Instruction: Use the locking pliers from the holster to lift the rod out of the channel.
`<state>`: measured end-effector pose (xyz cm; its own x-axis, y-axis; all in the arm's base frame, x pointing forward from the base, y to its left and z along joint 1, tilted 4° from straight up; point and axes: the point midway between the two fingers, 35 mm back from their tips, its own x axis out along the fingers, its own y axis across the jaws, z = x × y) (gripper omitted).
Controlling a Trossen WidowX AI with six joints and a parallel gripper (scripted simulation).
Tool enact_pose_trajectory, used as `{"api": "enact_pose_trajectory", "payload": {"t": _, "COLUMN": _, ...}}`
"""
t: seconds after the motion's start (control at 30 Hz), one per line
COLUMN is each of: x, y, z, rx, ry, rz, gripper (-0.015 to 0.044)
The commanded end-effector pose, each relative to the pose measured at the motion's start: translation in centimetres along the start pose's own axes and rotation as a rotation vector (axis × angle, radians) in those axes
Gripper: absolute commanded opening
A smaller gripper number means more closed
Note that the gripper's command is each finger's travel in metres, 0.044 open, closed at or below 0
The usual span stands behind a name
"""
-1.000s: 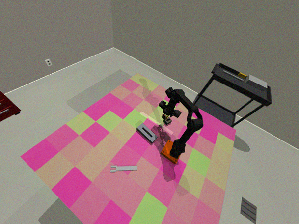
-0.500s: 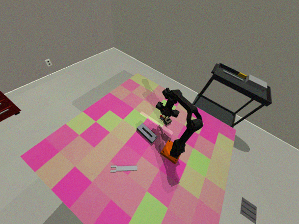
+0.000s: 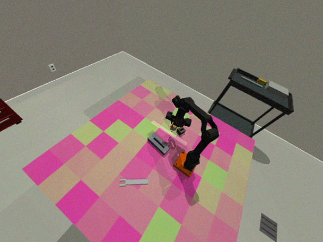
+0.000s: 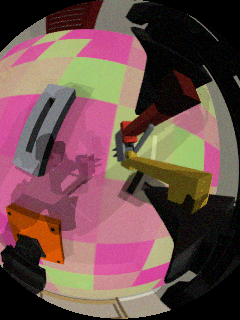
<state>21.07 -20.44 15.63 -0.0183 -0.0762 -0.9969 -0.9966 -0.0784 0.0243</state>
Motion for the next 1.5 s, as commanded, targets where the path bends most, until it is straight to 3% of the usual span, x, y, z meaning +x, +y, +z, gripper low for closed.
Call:
{"api": "enact_pose_trajectory", "payload": {"t": 0.0, "x": -0.1, "y": -0.4, "z": 0.3, "rx": -0.042, "ry": 0.006, "rz": -0.001, "gripper": 0.0321}}
{"api": "enact_pose_trajectory", "payload": {"t": 1.47, "x": -0.2, "y": -4.1, "z": 5.4, "rx": -0.497, "ry": 0.012, "rz": -0.005, "gripper": 0.0321}}
